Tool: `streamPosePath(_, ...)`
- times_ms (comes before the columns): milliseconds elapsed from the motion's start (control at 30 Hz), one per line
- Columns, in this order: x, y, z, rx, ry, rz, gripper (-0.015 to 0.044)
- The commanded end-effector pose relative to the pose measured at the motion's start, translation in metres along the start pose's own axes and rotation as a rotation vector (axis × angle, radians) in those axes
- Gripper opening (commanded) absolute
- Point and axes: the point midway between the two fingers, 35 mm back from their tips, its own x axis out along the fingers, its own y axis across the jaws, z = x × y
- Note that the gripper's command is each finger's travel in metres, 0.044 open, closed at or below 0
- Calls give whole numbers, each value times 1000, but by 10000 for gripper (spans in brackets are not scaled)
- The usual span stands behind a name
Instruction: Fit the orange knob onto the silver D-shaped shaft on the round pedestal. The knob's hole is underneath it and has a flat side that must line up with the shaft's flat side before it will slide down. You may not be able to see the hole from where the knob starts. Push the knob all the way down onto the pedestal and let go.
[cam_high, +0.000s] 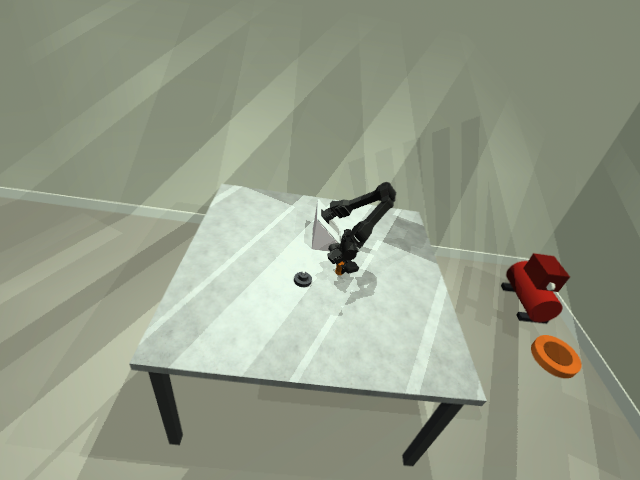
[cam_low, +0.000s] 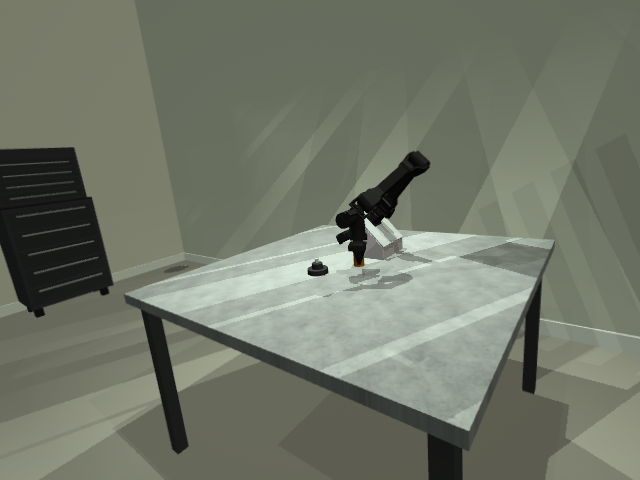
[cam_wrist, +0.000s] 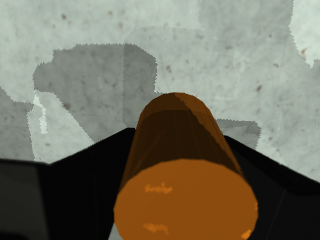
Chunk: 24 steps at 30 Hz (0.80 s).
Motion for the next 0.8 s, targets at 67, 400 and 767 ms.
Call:
streamPosePath(67,24,0,1,3,2,-2,0)
streamPosePath(400,38,0,-2,1,11,-5,26)
streamPosePath(767,38,0,-2,1,11,-5,240)
